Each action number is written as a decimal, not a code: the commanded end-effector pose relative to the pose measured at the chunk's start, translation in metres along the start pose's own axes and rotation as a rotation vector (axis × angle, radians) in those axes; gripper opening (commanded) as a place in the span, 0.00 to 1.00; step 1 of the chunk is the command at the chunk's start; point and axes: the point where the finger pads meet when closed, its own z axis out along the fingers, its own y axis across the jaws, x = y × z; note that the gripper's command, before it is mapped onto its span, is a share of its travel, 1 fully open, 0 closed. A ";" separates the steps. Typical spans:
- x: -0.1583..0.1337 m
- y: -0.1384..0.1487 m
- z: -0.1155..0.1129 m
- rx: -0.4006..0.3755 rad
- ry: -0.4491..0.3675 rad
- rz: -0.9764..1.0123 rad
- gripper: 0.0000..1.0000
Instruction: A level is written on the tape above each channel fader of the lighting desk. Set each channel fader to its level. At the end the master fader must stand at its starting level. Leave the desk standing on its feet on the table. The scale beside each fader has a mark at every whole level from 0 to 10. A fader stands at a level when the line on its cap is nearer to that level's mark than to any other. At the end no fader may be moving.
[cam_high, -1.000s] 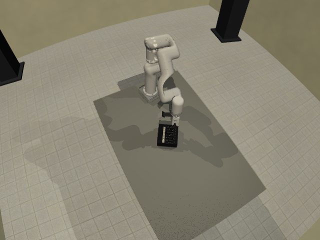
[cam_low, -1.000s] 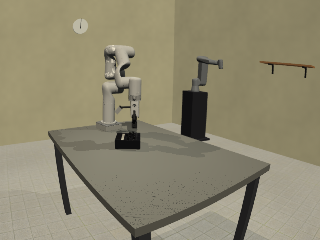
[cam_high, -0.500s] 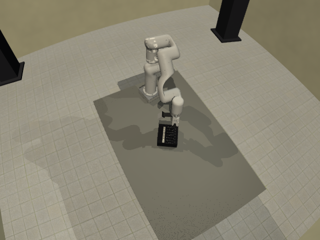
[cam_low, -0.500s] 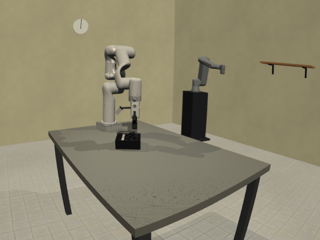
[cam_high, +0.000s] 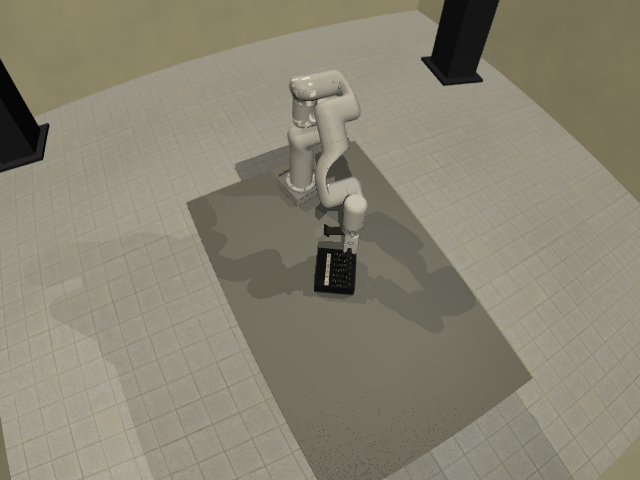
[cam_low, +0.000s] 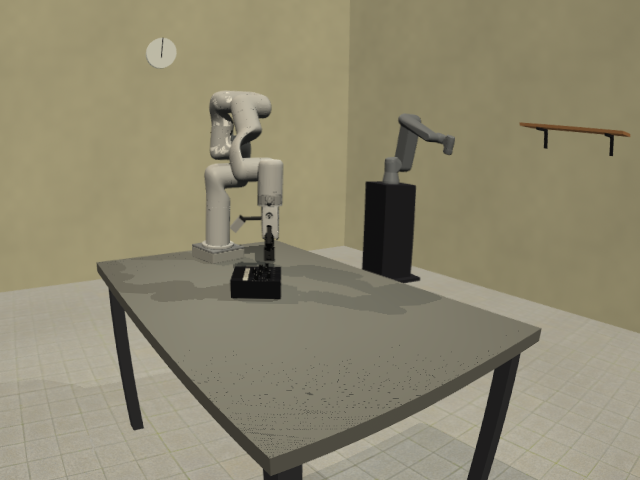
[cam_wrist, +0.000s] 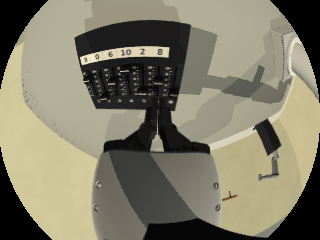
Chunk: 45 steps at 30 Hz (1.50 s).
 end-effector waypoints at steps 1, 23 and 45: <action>-0.001 -0.001 0.002 0.003 -0.002 0.000 0.00; -0.001 -0.001 0.011 0.003 -0.002 0.000 0.00; -0.001 -0.001 0.011 0.003 -0.002 0.000 0.00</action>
